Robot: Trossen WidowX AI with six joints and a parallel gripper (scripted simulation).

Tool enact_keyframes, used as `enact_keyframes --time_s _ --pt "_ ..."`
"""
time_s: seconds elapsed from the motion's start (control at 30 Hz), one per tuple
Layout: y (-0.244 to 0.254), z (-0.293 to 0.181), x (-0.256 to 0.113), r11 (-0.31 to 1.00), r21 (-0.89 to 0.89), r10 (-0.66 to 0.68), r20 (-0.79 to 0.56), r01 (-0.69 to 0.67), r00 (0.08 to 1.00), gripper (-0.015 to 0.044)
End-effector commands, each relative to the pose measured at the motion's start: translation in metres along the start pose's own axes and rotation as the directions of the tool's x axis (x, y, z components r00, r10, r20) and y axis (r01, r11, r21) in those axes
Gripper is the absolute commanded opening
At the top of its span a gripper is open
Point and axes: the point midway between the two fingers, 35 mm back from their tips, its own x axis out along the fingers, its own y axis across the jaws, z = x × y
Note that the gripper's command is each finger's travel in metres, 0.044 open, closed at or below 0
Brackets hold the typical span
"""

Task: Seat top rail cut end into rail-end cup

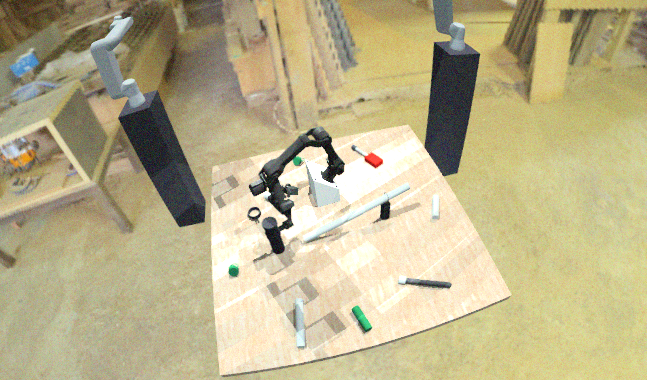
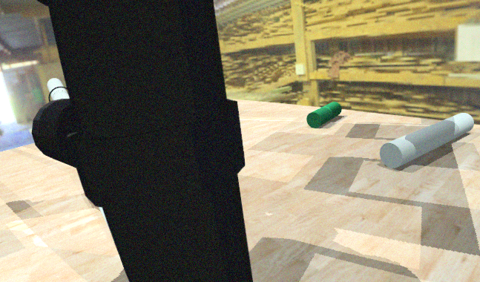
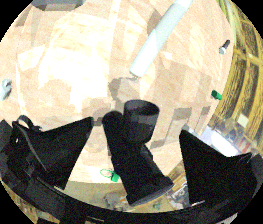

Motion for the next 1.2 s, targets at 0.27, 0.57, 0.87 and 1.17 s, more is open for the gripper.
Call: enact_keyframes --time_s 0.27,0.57,0.87,1.17 --pt "0.0 0.002 0.023 1.0 -0.004 -0.023 0.019 0.023 1.0 0.044" --pt "-0.001 0.002 0.038 0.999 -0.01 -0.037 0.028 0.037 0.999 0.044" --pt "-0.001 0.003 0.053 0.999 -0.016 -0.05 0.039 0.051 0.998 0.044" --pt "-0.001 0.005 0.065 0.998 -0.02 -0.062 0.048 0.063 0.997 0.044"
